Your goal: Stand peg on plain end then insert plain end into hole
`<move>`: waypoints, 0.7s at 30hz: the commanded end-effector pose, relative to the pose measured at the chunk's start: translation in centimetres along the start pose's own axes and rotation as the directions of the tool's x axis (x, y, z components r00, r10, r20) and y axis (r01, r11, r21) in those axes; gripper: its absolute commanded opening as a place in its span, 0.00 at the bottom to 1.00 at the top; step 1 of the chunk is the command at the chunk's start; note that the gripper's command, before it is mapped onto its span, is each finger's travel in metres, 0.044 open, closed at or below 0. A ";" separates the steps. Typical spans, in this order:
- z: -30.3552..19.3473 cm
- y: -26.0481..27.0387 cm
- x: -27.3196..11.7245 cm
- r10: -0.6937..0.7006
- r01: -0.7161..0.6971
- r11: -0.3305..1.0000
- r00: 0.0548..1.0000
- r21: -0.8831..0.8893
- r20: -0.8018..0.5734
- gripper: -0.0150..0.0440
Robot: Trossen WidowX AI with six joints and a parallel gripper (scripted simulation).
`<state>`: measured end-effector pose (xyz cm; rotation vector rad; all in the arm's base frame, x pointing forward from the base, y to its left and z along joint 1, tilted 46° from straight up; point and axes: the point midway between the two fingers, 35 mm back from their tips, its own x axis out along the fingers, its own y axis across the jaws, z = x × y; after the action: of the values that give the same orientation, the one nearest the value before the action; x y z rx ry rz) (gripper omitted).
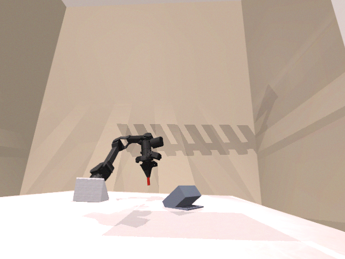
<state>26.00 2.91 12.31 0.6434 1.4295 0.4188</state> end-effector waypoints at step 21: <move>4.0 -3.1 0.6 -0.070 0.075 0.997 0.988 -0.033 0.139 0.25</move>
<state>29.30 0.70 10.37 0.5817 1.3149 0.3546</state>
